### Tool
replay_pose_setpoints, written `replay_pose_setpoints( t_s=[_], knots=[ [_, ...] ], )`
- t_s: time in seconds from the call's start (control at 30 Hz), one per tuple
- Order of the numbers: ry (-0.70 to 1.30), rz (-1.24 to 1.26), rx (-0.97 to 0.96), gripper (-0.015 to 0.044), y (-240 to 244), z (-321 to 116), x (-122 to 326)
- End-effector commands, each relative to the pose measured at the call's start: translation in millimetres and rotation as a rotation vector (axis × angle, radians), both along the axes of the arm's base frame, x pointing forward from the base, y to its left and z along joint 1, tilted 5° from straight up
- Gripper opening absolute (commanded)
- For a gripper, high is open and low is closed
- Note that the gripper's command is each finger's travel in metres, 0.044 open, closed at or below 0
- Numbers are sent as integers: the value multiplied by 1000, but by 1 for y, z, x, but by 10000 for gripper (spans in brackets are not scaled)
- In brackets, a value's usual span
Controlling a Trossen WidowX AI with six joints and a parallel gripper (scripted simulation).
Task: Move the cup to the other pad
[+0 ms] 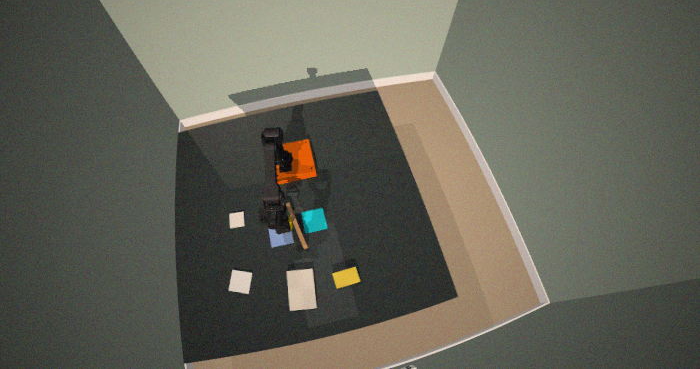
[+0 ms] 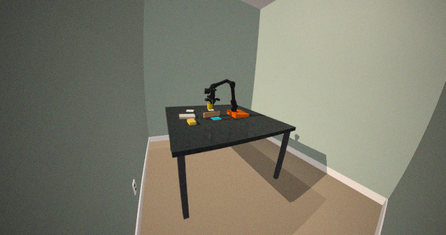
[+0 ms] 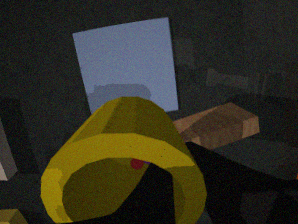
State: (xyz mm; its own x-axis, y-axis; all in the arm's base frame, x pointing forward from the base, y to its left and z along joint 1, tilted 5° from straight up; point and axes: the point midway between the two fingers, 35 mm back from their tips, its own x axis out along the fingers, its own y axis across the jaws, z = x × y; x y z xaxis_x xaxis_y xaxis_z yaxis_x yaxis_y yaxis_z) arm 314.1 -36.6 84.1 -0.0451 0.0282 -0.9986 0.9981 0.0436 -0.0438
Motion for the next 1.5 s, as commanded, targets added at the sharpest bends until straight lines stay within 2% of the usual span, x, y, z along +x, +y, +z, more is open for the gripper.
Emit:
replay_pose_setpoints(
  t_s=[0.0,1.47],
  knots=[
    [0,-1,5,0,10,0,-3],
    [2,-1,13,0,107,8,-28]
  ],
)
